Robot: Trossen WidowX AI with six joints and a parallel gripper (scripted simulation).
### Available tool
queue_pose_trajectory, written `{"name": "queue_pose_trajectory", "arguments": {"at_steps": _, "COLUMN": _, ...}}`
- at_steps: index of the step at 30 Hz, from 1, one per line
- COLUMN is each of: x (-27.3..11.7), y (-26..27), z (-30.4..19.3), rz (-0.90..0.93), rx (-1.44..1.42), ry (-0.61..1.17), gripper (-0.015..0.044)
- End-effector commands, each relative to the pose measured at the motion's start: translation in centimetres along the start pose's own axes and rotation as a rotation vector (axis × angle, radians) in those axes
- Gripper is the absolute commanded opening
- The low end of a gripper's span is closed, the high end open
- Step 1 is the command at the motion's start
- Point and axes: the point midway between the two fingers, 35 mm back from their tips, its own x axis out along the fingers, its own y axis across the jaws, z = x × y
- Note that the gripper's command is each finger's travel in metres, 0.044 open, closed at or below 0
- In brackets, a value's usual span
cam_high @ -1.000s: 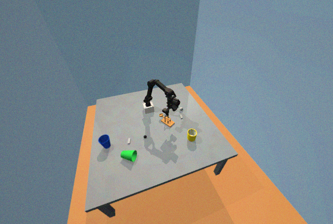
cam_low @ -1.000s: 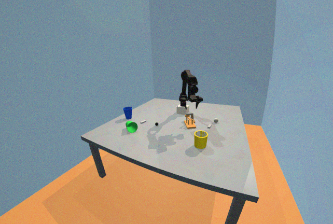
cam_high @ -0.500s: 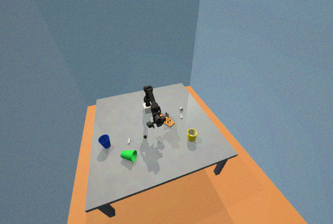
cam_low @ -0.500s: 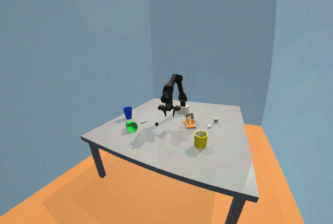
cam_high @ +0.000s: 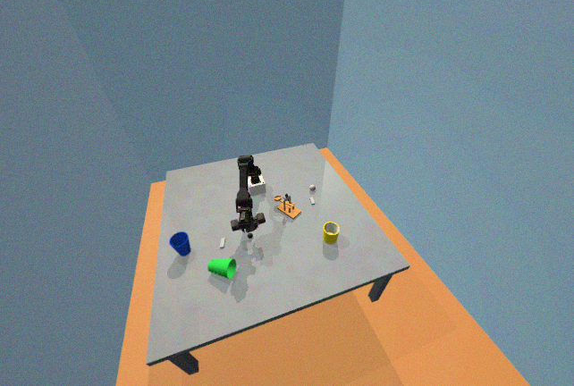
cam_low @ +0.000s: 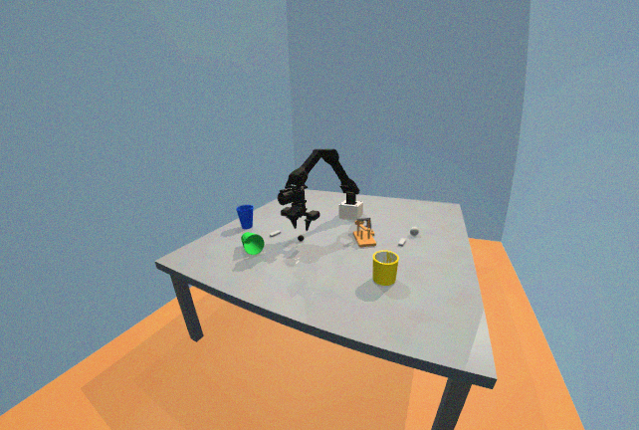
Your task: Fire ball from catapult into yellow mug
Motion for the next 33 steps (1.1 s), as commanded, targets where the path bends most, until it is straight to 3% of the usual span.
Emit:
{"name": "queue_pose_trajectory", "arguments": {"at_steps": 1, "x": 0.7, "y": -0.3, "z": 0.2, "rz": -0.003, "rx": 0.000, "ry": -0.008, "gripper": 0.0300}}
{"name": "queue_pose_trajectory", "arguments": {"at_steps": 33, "x": 5.4, "y": -0.4, "z": 0.2, "rz": -0.004, "rx": 0.000, "ry": -0.008, "gripper": 0.0300}}
